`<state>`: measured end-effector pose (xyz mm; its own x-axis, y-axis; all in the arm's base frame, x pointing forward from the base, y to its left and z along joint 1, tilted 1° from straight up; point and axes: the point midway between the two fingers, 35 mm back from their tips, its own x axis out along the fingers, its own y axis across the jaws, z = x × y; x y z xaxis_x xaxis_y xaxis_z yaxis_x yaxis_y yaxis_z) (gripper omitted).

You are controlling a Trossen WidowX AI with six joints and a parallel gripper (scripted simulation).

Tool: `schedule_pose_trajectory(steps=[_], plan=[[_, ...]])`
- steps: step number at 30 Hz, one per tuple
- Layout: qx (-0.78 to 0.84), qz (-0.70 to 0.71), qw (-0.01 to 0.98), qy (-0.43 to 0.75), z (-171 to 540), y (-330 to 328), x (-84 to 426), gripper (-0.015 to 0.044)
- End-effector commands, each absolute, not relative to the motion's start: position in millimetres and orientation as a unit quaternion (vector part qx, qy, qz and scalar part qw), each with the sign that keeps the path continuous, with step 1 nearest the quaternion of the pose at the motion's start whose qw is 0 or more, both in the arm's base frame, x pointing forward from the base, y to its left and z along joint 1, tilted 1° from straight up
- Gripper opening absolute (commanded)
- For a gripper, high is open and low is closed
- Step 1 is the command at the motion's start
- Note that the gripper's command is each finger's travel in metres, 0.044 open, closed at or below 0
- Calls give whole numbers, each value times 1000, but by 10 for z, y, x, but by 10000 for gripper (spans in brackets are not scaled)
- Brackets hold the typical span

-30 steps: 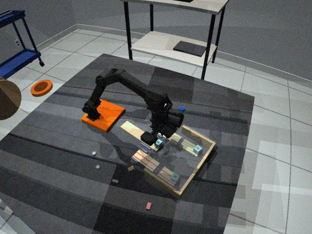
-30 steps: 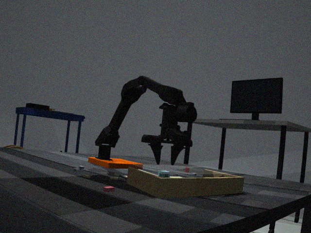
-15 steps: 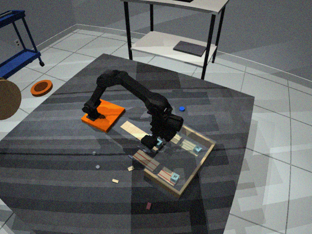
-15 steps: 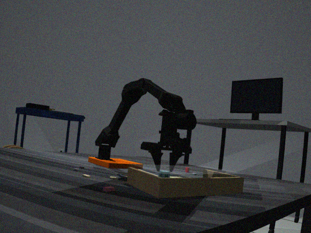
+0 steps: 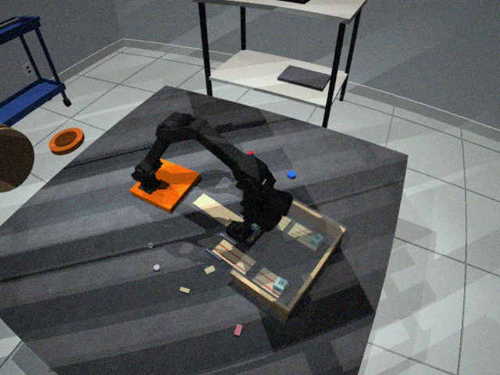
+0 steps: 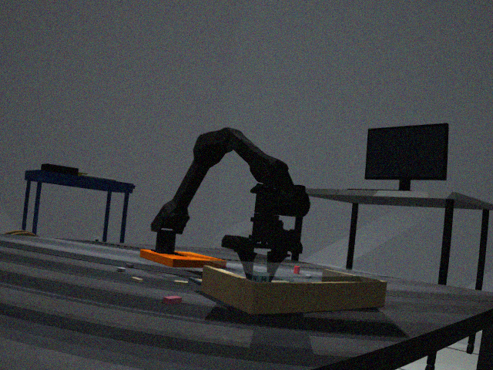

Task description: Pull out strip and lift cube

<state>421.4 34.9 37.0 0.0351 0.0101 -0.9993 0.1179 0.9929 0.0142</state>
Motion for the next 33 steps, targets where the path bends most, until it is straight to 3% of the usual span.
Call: schedule_pose_trajectory(steps=[1,3,10,14,33], plan=[[46,-37,718,693,375,350,4215,198],[46,-37,718,693,375,350,4215,145],[46,-37,718,693,375,350,4215,98],[46,-37,718,693,394,347,4192,0],[45,-35,717,695,769,292,3596,0]])
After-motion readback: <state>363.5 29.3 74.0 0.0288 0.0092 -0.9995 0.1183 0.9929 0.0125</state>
